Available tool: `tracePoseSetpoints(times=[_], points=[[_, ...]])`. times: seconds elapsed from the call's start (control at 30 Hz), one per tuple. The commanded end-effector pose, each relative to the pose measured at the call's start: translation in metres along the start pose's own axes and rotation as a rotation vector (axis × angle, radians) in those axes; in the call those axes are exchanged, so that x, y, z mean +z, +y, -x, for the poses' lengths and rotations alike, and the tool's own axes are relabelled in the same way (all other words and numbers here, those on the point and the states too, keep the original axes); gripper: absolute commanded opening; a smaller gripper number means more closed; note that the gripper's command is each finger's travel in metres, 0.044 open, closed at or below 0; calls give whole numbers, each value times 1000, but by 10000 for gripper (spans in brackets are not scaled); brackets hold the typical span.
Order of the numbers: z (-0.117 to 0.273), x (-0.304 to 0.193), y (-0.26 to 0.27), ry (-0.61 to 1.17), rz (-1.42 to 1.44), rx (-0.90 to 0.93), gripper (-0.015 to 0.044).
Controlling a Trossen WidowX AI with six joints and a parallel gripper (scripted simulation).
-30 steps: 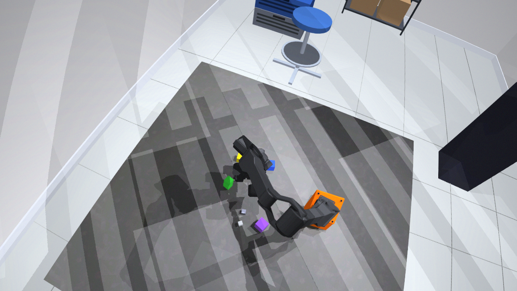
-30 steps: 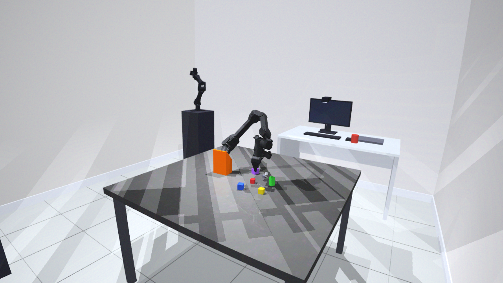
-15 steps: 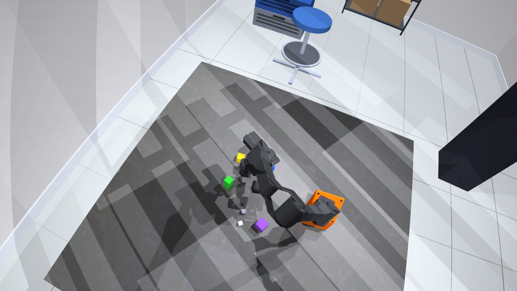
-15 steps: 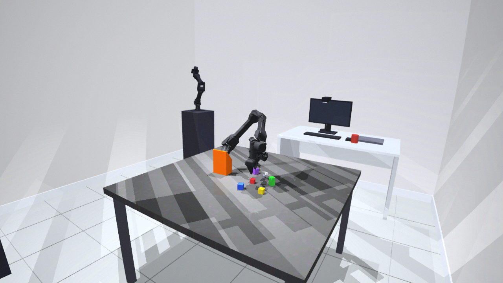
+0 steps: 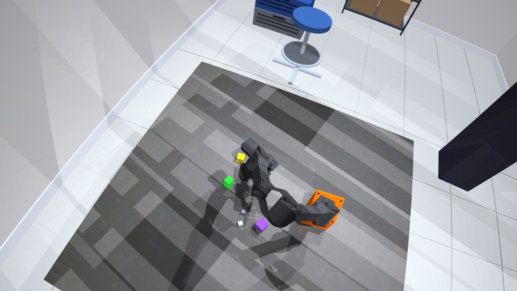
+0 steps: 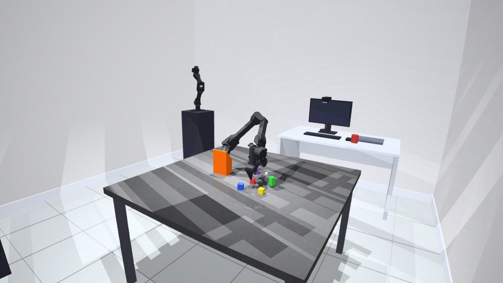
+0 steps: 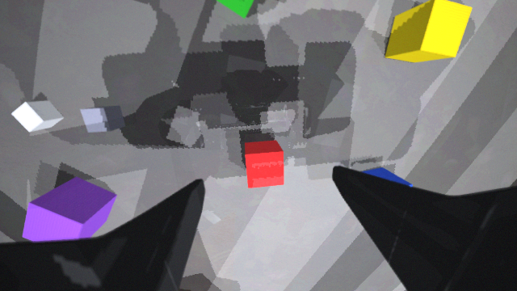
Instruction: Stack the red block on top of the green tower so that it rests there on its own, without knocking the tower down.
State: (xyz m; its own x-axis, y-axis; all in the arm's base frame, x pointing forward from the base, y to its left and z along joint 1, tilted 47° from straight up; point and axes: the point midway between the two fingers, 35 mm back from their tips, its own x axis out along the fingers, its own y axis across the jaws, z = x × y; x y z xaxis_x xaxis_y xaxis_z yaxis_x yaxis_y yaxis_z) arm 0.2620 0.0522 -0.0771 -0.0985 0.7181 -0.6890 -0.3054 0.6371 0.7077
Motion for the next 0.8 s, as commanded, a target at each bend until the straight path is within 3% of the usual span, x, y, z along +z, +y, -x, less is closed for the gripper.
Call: tracePoseSetpoints(times=[0.0,0.77], points=[[-7,-1,1,1,-4,7,440],[-36,-1,2,1,-4,9,440]])
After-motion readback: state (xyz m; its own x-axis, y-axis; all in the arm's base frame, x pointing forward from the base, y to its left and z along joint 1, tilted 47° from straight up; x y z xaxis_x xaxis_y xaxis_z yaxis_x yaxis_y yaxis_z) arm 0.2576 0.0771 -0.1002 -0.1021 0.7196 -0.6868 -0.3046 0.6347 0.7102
